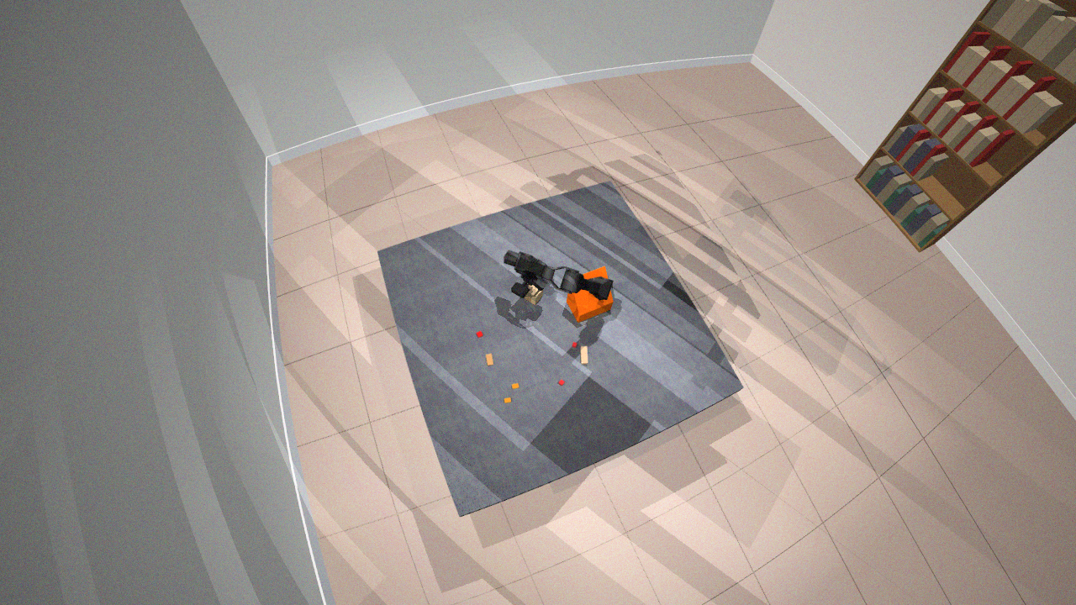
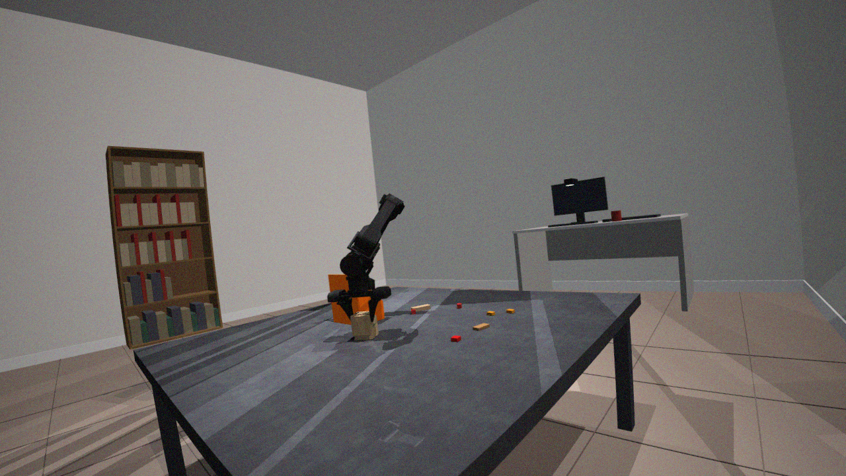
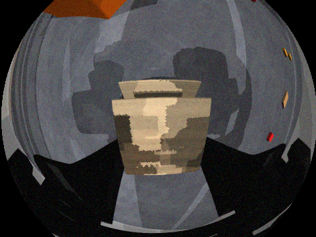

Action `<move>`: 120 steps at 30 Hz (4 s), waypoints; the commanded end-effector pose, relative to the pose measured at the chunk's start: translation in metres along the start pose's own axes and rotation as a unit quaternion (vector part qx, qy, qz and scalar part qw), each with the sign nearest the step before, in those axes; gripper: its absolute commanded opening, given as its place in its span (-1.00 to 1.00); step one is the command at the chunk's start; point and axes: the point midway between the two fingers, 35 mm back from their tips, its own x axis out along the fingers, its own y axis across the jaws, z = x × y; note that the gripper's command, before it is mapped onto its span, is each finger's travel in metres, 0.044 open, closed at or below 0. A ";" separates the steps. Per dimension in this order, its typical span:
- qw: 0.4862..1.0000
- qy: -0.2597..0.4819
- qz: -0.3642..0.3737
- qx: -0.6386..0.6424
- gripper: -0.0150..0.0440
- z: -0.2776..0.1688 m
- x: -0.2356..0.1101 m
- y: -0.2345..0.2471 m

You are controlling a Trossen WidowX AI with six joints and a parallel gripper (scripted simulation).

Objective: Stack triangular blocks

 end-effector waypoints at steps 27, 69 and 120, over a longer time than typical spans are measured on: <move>1.000 0.001 -0.003 0.000 -0.49 0.007 0.014 -0.001; 1.000 -0.002 -0.004 0.003 -0.49 0.008 0.018 0.000; 1.000 0.007 -0.006 0.005 1.00 0.003 -0.090 0.001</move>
